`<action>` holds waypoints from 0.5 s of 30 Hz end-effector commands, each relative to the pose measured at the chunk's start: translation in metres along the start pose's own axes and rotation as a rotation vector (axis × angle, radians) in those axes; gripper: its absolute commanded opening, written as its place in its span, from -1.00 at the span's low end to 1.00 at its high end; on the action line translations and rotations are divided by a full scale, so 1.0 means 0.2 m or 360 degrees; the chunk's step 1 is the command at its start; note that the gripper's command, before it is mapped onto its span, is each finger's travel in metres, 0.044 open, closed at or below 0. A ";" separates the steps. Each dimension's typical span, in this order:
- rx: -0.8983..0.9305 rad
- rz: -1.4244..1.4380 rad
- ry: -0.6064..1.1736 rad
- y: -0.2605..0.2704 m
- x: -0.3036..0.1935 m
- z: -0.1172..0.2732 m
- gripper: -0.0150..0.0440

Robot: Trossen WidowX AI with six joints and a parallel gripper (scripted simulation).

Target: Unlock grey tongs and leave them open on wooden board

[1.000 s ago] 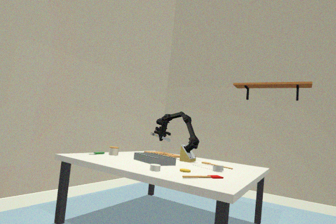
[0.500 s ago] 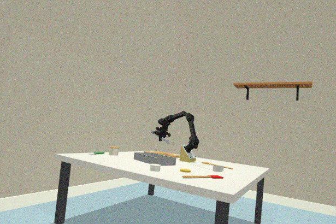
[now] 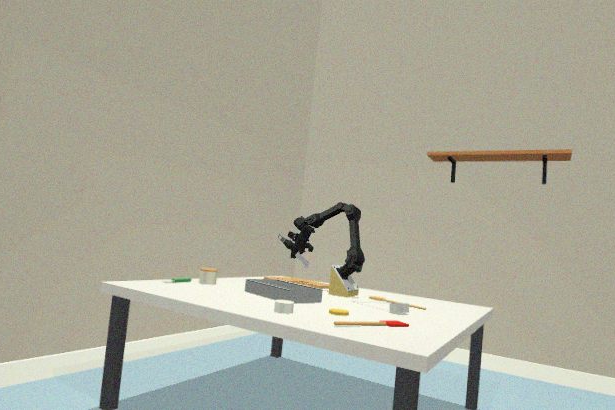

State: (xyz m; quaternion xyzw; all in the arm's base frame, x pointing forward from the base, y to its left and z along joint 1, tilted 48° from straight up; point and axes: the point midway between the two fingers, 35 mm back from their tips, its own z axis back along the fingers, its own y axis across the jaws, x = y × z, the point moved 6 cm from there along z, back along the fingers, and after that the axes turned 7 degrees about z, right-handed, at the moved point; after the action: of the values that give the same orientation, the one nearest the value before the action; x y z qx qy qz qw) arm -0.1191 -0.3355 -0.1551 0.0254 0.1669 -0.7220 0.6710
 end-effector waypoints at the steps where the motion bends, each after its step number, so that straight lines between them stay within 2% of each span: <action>1: -0.0008 0.0002 -0.0091 -0.01 0.00 0.03 -1.00; 15: -0.0053 0.0009 -0.0343 0.00 -0.10 0.06 -1.00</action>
State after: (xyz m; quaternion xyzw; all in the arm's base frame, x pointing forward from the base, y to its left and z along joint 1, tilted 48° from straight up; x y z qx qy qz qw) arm -0.1141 -0.3175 -0.1443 -0.0449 0.1195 -0.7176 0.6846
